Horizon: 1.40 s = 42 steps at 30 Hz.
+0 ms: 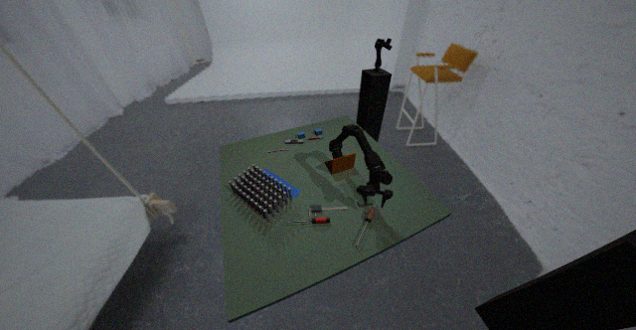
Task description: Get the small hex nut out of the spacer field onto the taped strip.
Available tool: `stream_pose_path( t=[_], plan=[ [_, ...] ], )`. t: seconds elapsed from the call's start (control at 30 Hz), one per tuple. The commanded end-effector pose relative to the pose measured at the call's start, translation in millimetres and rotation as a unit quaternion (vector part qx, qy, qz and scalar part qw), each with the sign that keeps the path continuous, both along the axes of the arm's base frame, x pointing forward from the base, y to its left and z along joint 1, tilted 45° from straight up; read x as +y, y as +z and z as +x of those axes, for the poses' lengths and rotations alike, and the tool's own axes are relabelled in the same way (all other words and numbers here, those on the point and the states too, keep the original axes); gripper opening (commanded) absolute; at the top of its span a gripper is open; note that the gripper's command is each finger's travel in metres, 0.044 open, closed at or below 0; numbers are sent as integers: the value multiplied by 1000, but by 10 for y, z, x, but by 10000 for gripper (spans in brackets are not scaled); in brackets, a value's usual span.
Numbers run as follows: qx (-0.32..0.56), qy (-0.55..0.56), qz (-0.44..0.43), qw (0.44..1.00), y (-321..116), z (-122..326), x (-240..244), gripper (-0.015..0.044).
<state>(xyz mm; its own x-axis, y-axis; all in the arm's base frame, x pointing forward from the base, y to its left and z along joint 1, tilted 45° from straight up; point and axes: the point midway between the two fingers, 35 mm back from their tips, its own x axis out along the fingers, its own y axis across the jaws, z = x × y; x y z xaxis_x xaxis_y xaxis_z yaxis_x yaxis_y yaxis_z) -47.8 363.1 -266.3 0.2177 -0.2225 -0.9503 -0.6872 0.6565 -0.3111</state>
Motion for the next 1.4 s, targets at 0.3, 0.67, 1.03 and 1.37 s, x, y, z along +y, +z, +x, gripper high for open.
stream_pose_path(
  t=[0.3, 0.67, 1.03, 1.37],
  plan=[
    [-1, -3, -10, 1000, -144, 3, -161, 440],
    [21, -15, -33, 999, -149, 26, -143, 335],
    [21, -15, -33, 999, -149, 26, -143, 280],
    [22, -14, -32, 999, -246, 41, -220, 280]
  ],
)
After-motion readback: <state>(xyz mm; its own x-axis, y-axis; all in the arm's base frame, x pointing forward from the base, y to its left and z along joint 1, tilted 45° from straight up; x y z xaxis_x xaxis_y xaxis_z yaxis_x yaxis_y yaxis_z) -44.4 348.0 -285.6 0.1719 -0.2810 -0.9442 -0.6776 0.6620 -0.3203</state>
